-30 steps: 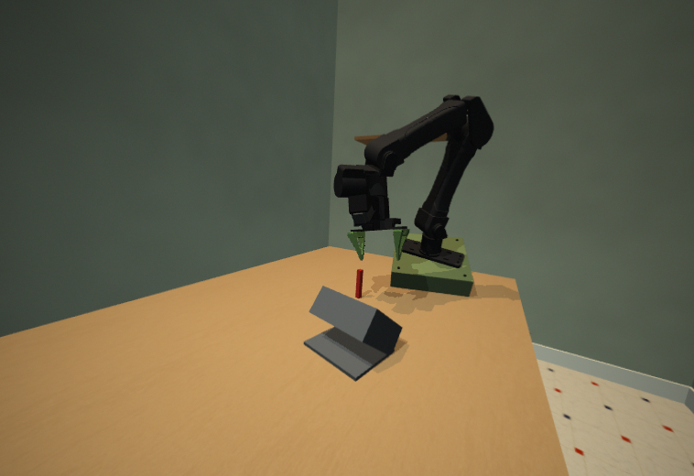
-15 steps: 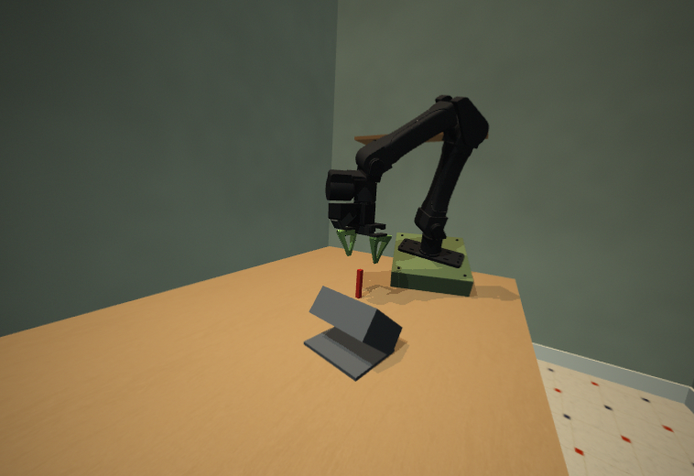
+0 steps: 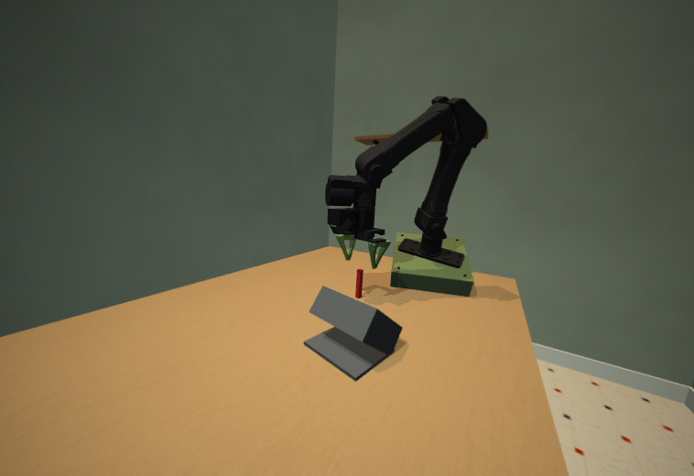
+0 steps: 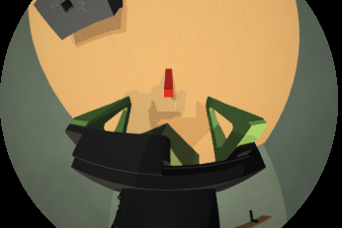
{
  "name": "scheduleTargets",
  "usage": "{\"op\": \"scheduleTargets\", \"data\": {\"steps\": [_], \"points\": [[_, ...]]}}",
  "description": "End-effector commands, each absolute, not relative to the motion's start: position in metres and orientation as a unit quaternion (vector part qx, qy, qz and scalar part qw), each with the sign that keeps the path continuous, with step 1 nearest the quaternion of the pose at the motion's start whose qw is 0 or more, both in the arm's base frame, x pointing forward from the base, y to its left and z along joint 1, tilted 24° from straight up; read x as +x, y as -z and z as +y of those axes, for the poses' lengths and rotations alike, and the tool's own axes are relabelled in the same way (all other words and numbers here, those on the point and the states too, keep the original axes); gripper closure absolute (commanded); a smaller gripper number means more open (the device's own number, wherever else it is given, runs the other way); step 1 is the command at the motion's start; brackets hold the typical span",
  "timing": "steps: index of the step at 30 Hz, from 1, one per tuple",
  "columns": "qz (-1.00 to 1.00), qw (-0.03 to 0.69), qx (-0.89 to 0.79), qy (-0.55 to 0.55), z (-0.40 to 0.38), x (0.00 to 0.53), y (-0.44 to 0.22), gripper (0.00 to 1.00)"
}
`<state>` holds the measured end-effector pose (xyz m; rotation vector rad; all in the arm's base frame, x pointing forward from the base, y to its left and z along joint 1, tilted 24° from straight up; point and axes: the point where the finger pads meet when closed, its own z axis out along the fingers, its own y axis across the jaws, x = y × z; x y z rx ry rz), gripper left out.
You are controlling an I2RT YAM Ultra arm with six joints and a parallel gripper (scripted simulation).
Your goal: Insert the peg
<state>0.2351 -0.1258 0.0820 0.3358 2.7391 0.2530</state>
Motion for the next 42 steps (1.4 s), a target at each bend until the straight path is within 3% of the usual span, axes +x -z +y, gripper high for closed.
{"op": "scheduleTargets", "data": {"steps": [1,27,34,36,38,42], "points": [[0.971,0.188,0.121,-0.087,-0.127,0.240,-0.076,0.00],[0.971,0.189,0.121,-0.087,-0.122,0.248,-0.048,0.00],[0.970,0.196,0.117,-0.084,-0.125,0.250,-0.058,0.79],[0.970,0.196,0.117,-0.084,-0.125,0.250,-0.058,0.79],[0.970,0.196,0.117,-0.084,-0.125,0.250,-0.058,1.00],[0.970,0.196,0.117,-0.084,-0.125,0.250,-0.058,1.00]]}}
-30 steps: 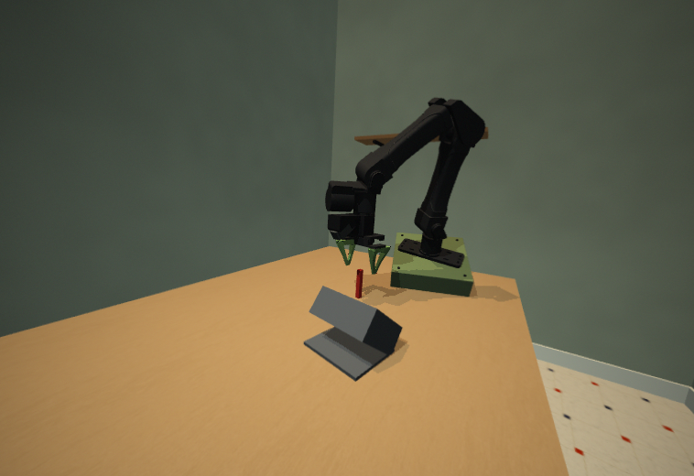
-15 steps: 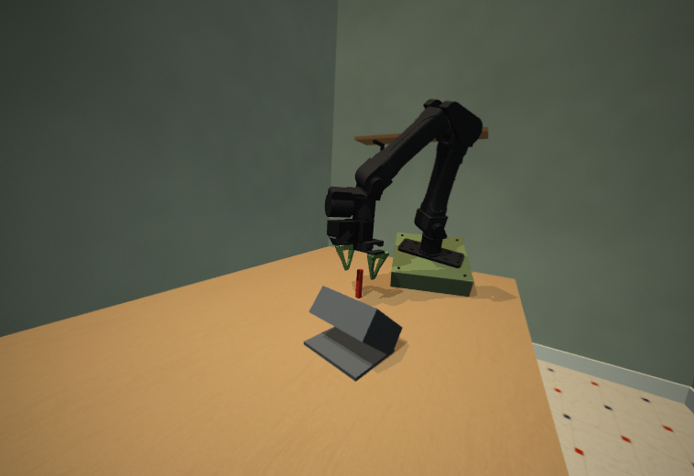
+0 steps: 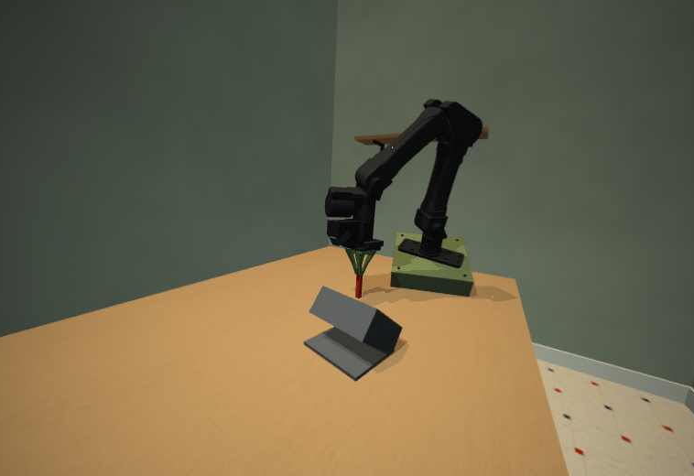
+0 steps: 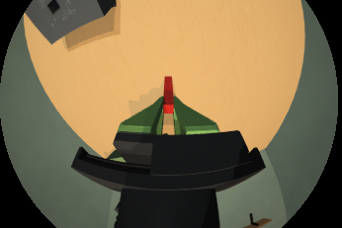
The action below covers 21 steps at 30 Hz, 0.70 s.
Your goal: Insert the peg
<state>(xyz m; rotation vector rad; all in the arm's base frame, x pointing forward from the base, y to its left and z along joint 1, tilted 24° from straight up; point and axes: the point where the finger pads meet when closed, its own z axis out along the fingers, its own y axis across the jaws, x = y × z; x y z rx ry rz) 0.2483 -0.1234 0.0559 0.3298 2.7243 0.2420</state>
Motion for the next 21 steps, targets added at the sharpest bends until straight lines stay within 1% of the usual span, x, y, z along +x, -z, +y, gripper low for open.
{"op": "scheduleTargets", "data": {"steps": [1,9,20,21], "points": [[0.970,0.195,0.118,-0.084,-0.125,0.249,-0.060,1.00],[0.971,0.188,0.121,-0.086,-0.132,0.229,-0.107,1.00],[0.971,0.188,0.121,-0.086,-0.136,0.215,-0.139,1.00],[0.970,0.191,0.126,-0.077,-0.139,0.224,-0.124,1.00]]}}
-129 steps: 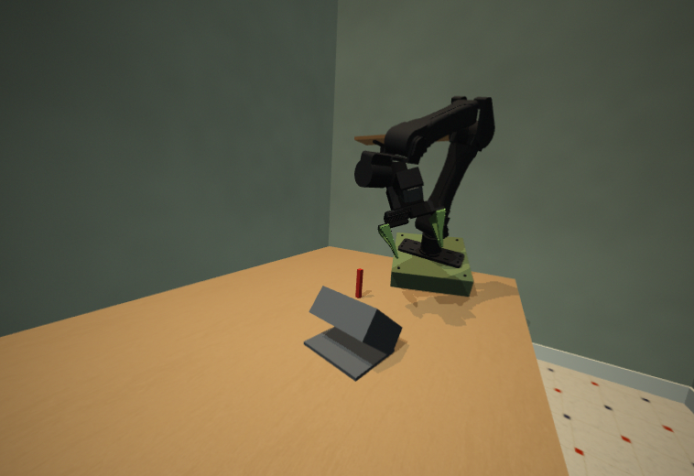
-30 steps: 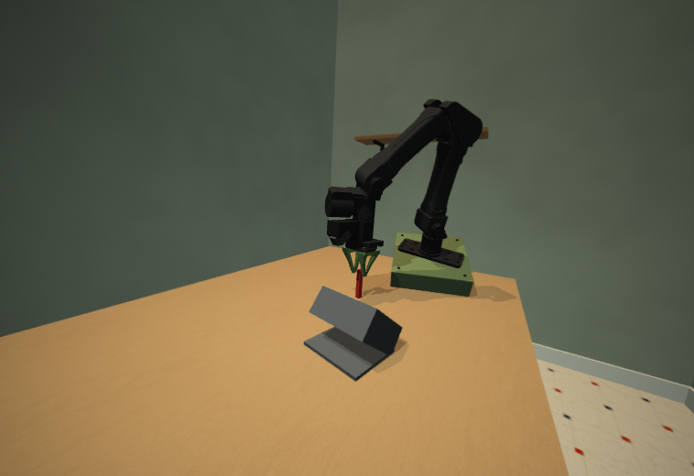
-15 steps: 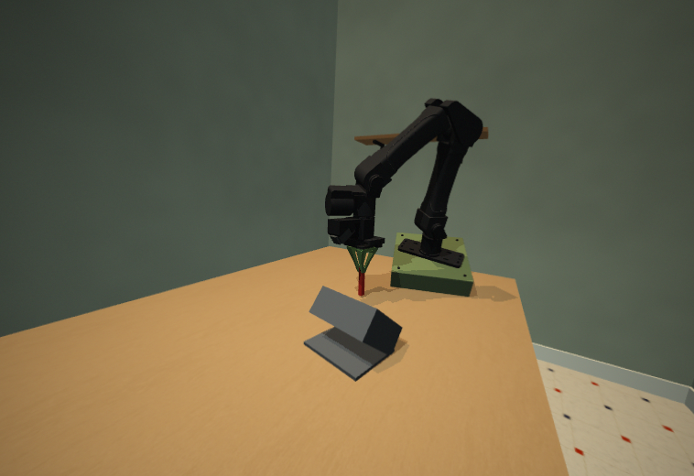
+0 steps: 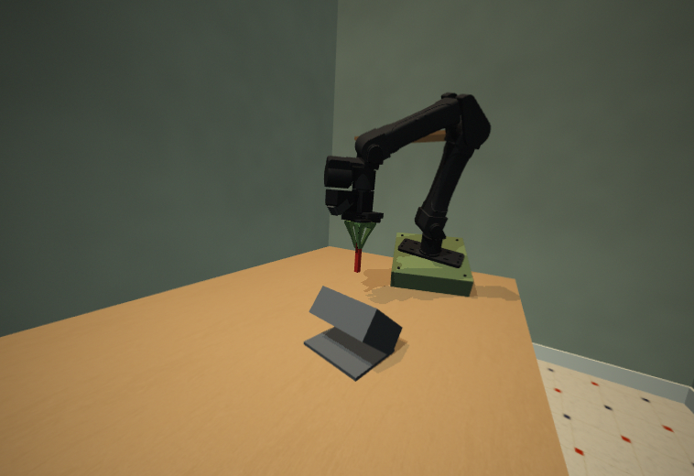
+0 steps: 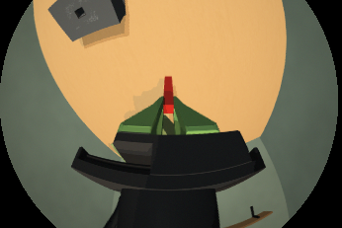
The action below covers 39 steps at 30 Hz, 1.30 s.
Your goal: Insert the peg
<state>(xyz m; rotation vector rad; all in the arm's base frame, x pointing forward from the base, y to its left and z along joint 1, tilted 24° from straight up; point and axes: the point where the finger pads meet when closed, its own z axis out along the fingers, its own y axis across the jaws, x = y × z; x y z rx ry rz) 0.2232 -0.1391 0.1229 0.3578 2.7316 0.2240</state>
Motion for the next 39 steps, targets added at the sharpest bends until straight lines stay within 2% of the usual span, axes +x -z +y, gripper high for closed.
{"op": "scheduleTargets", "data": {"steps": [1,39], "points": [[0.971,0.189,0.125,-0.078,-0.135,0.224,-0.120,1.00],[0.957,0.268,0.112,-0.015,-0.104,0.250,-0.146,1.00]]}}
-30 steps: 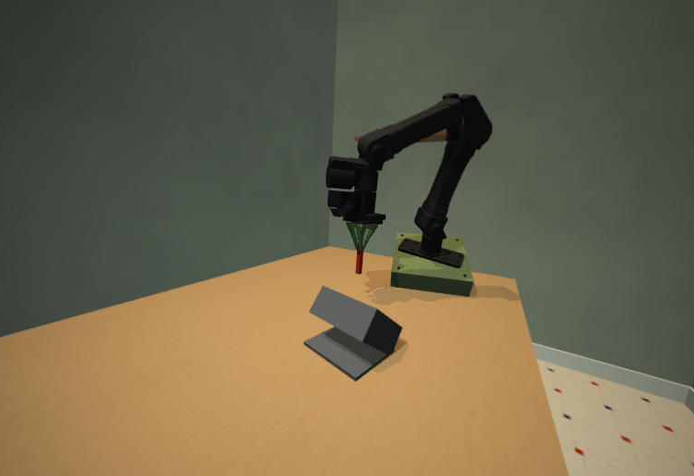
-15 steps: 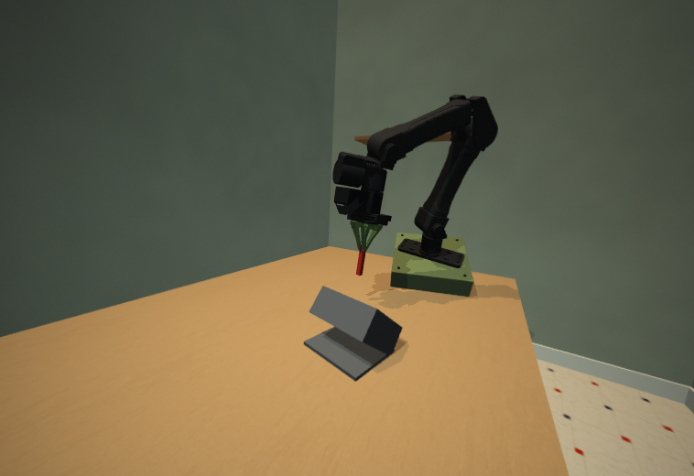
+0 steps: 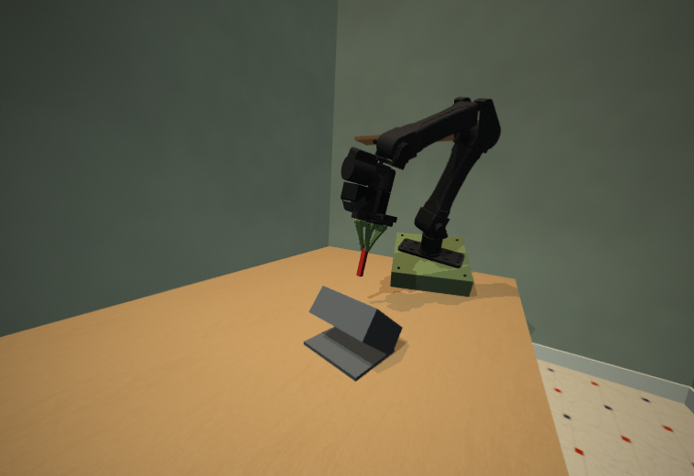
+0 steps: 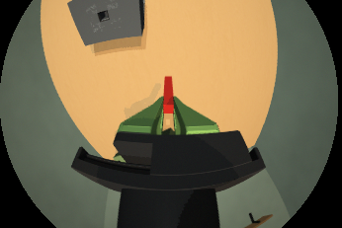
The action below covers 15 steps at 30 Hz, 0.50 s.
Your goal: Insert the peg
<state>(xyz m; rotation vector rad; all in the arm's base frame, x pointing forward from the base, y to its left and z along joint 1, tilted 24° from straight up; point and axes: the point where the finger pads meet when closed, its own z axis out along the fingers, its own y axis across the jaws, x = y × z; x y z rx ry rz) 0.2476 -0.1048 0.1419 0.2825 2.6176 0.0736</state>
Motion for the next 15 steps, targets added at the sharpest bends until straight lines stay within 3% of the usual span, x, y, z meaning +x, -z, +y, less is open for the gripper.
{"op": "scheduleTargets", "data": {"steps": [1,15], "points": [[0.957,0.268,0.112,-0.015,-0.104,0.250,-0.146,1.00],[0.946,0.306,0.110,-0.003,-0.090,0.258,-0.158,1.00]]}}
